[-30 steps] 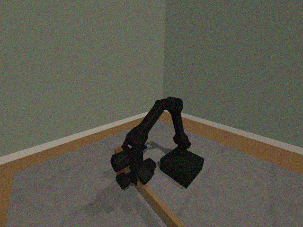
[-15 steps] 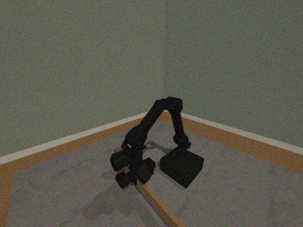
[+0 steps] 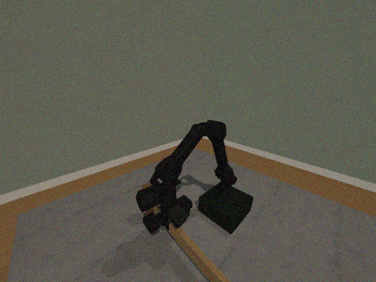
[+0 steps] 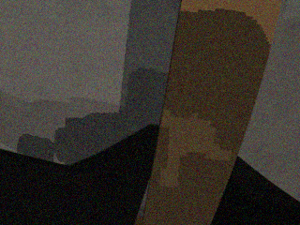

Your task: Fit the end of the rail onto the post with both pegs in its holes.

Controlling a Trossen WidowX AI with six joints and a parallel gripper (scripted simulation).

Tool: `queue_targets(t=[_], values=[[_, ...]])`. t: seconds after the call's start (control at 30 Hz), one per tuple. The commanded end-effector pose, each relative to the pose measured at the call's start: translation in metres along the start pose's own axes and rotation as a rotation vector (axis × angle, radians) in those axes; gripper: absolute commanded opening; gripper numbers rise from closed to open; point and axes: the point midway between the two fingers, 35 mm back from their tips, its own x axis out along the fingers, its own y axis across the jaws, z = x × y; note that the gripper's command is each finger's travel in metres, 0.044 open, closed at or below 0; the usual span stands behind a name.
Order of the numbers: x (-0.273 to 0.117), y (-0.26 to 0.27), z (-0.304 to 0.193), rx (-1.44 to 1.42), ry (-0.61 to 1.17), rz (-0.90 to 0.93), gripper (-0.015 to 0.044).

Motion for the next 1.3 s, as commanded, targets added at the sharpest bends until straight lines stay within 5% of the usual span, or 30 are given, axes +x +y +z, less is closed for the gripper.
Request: queue_targets(t=[0.0, 1.27], values=[[0.0001, -0.0002, -0.0023, -0.003, 0.001, -0.001, 0.0000], [-0.0041, -0.0013, -0.0070, -0.003, 0.002, -0.001, 0.0000]])
